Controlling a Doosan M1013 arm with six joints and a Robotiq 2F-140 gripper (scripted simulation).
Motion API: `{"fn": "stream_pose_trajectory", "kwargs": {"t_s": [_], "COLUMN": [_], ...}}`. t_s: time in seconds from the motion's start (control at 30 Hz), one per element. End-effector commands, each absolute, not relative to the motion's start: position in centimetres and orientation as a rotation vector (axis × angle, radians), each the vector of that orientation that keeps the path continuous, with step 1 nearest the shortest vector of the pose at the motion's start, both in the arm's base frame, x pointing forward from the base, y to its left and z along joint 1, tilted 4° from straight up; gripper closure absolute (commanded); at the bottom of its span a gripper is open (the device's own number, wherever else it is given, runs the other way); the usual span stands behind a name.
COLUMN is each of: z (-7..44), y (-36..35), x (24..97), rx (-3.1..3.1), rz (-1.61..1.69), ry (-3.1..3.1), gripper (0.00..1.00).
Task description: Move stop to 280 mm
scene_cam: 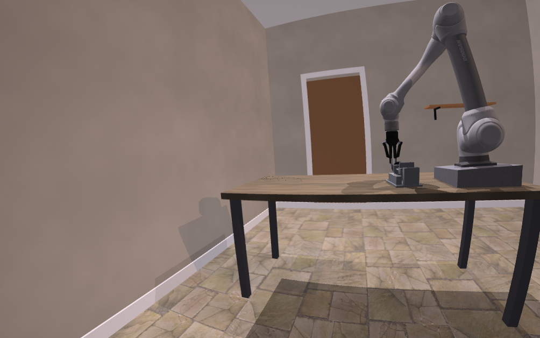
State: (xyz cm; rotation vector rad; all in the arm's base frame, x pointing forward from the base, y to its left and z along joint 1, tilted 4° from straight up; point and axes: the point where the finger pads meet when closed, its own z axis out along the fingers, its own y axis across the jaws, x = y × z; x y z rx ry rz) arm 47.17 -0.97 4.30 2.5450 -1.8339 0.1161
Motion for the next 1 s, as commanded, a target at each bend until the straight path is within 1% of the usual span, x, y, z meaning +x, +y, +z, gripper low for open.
{"fn": "stream_pose_trajectory", "kwargs": {"t_s": [0.0, 0.97], "z": [4.36, 4.57], "y": [-0.98, -1.01], "x": [47.12, 47.0], "rx": [2.545, 2.545], "rz": [0.115, 0.115], "ry": [-1.834, -1.834], "gripper": [0.96, 0.96]}}
